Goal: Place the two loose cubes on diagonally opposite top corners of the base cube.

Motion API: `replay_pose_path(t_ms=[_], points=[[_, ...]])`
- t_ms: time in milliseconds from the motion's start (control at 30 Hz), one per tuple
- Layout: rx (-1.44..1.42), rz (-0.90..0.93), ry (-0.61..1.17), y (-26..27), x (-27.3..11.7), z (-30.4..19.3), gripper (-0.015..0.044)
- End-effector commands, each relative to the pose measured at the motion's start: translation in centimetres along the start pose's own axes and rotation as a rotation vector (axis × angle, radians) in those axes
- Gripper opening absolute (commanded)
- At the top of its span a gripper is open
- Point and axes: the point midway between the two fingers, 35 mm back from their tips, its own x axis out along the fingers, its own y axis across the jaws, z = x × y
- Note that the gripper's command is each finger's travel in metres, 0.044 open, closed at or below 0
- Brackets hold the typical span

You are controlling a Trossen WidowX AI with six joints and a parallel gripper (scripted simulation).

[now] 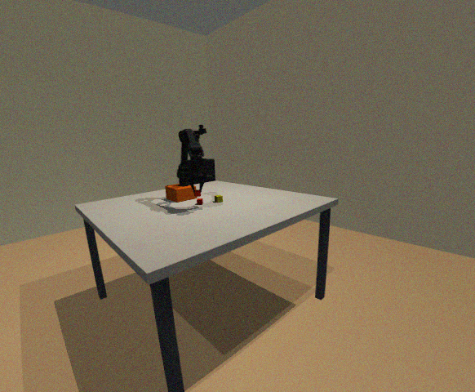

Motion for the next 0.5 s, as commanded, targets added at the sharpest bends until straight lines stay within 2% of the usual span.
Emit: replay_pose_path(t_ms=[0, 200, 467], points=[[0.001, -0.001, -0.006, 0.0, -1.3, 0.1, 0.0105], [0.001, -0.001, -0.006, -0.1, -2.7, -0.2, 0.0105], [0.041, 0.000, -0.005, 1.3, -2.5, -0.6, 0.0105]])
